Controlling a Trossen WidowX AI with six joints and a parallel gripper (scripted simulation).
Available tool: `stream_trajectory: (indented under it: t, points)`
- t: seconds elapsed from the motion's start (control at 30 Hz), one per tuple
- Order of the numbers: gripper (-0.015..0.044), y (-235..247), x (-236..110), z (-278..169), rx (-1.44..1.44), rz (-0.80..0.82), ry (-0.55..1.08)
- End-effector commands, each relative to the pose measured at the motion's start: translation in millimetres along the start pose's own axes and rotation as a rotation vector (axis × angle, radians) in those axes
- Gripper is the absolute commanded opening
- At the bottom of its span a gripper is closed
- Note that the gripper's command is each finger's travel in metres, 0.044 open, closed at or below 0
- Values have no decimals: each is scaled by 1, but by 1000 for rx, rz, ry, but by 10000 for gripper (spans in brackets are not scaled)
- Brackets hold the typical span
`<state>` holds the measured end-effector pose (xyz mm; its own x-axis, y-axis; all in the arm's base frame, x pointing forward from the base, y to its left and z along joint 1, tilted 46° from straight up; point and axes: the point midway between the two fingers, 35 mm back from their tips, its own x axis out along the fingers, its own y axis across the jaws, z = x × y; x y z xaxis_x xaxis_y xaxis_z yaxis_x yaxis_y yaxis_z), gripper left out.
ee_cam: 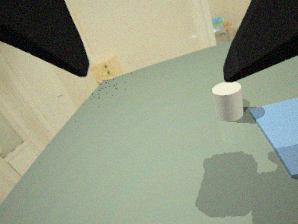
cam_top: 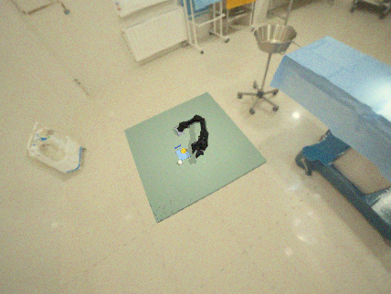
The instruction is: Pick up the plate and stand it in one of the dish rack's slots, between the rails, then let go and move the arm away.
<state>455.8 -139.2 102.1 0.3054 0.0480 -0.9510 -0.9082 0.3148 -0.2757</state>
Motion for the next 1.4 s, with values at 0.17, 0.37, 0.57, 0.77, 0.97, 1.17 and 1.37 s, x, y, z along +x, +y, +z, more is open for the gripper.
stream_trajectory:
  t: [0.17, 0.37, 0.57, 0.77, 0.97, 1.17, 1.37]
  points:
    - [400, 35, 10, -35, 232, 145, -59]
    - [400, 57, 11, -55, 397, 232, -99]
    - [400, 79, 9, -73, 566, 316, -141]
    - [400, 100, 5, -88, 740, 399, -184]
    - [400, 119, 0, -100, 916, 482, -230]
    - [400, 137, -8, -111, 1095, 564, -278]
    - [400, 152, -16, -120, 1275, 647, -330]
